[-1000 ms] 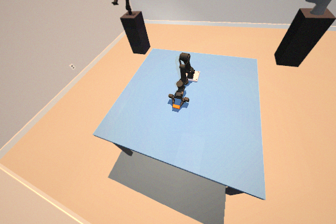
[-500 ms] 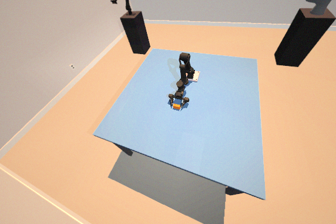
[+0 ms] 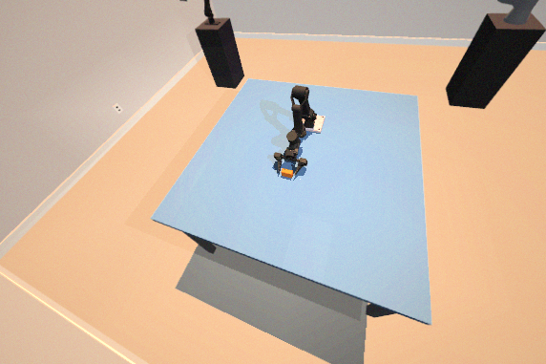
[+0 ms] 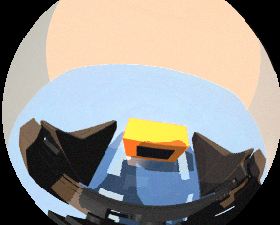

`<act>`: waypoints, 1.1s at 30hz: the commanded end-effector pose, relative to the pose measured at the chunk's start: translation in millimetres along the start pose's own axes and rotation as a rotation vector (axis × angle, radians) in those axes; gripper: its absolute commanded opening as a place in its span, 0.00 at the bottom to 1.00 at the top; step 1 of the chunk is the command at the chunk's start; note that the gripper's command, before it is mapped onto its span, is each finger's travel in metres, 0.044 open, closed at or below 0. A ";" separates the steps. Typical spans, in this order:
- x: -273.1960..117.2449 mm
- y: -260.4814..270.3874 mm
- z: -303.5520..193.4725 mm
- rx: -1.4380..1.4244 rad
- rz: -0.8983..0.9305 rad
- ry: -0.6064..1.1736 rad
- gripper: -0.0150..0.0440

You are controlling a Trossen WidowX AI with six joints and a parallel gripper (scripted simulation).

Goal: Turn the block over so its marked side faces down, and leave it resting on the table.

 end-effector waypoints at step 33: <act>-28.5 -16.2 111.7 0.004 0.088 0.592 1.00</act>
Point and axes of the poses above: the point midway between the two fingers, 35 mm back from their tips, its own x axis out along the fingers, its own y axis across the jaws, z = x × y, the point moved 9 cm from there along -x, back along the fingers, and after that the axes turned 8 degrees about -x, right-handed, at the moved point
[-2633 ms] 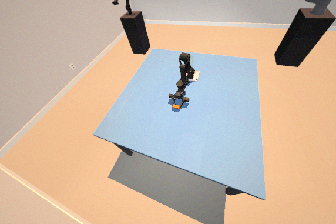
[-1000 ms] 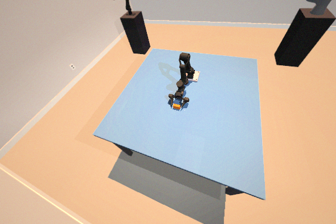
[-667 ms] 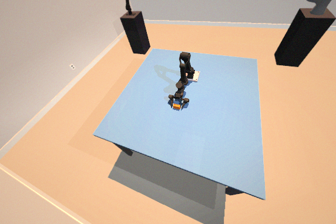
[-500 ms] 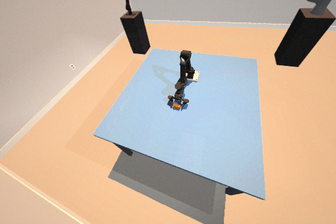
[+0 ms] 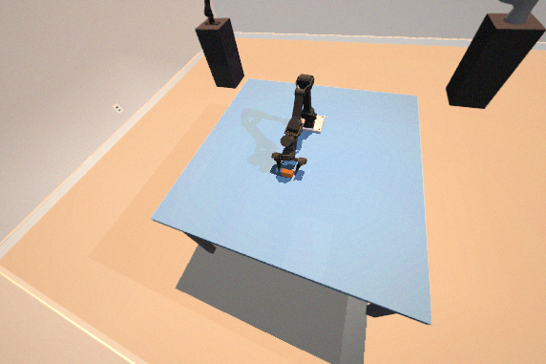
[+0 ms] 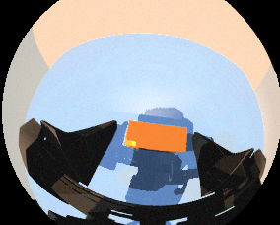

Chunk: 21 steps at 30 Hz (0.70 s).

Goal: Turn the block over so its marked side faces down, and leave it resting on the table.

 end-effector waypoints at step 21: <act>-46.0 -8.6 77.2 -0.015 0.039 0.363 1.00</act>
Point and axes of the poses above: the point midway between the two fingers, 35 mm back from their tips, its own x axis out along the fingers, its own y axis across the jaws, z = x × y, the point moved 9 cm from there along -x, back along the fingers, and after that the axes turned 8 degrees about -x, right-handed, at the moved point
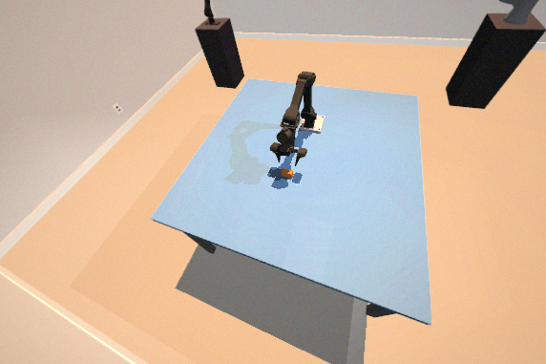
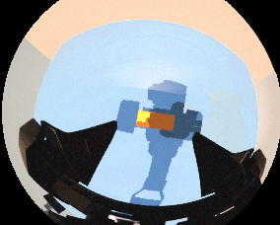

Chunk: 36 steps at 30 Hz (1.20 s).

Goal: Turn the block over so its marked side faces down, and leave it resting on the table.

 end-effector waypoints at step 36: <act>47.6 -8.0 55.3 -0.006 0.061 0.481 1.00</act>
Point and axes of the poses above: the point midway between the two fingers, 35 mm back from their tips, its own x axis out along the fingers, its own y axis across the jaws, z = x × y, the point moved 9 cm from there along -x, back along the fingers, and after that the axes turned 8 degrees about -x, right-handed, at the moved point
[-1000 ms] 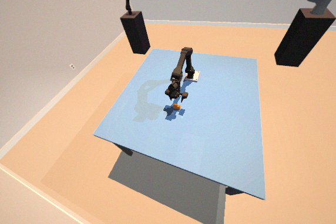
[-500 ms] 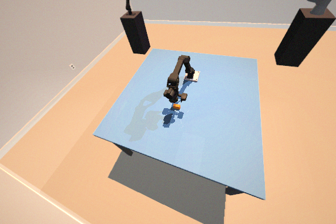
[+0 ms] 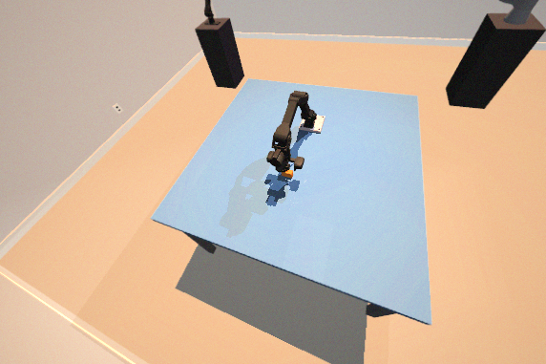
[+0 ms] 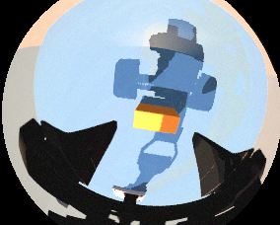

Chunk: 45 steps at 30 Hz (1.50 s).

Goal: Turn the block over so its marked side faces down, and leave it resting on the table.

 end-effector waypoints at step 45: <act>41.7 0.0 -1.3 0.004 -0.001 0.011 0.56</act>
Point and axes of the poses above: the point midway between the two fingers, 35 mm back from their tips, its own x axis out along the fingers, its own y axis across the jaws, z = x × y, the point moved 9 cm from there along -x, back along the fingers, and after that the axes turned 8 degrees about -x, right-handed, at the moved point
